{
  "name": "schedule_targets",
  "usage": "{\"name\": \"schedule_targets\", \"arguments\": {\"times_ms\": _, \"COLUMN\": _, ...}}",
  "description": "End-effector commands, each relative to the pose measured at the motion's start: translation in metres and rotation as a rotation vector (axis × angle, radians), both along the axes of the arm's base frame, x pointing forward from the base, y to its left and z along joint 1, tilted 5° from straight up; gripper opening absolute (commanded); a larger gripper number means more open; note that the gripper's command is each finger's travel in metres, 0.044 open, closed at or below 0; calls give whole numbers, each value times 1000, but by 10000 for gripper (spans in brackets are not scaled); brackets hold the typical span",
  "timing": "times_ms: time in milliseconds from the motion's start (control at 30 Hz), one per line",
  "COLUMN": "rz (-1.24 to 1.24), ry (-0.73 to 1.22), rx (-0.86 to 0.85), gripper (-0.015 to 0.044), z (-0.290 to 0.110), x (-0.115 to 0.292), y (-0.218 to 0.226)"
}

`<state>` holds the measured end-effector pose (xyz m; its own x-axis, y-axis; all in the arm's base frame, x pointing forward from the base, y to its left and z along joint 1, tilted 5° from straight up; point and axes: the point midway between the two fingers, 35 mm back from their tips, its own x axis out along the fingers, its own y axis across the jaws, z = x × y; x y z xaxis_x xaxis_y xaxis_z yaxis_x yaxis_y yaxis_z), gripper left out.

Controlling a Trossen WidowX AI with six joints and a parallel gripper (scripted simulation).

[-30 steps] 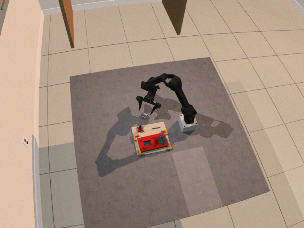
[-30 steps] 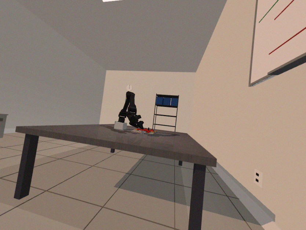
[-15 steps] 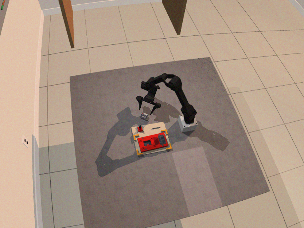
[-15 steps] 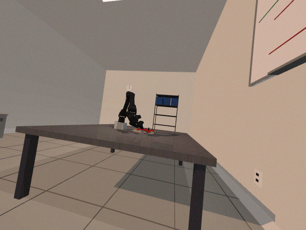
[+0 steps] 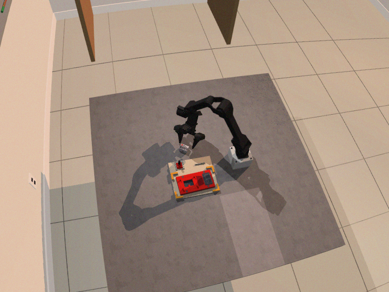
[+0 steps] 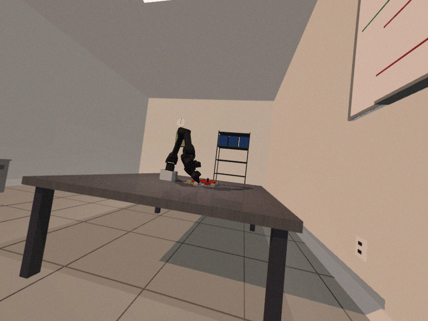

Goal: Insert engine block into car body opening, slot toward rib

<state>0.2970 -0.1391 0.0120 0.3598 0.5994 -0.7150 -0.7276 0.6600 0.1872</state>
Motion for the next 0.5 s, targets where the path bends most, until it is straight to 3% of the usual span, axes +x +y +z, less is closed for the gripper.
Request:
{"name": "schedule_targets", "arguments": {"times_ms": 0, "rz": -76, "ry": 113, "rx": -13, "gripper": 440, "z": 1, "x": 0, "y": 3}}
{"name": "schedule_targets", "arguments": {"times_ms": 467, "rz": -395, "ry": 439, "rx": -84, "gripper": 440, "z": 4, "x": 2, "y": 10}}
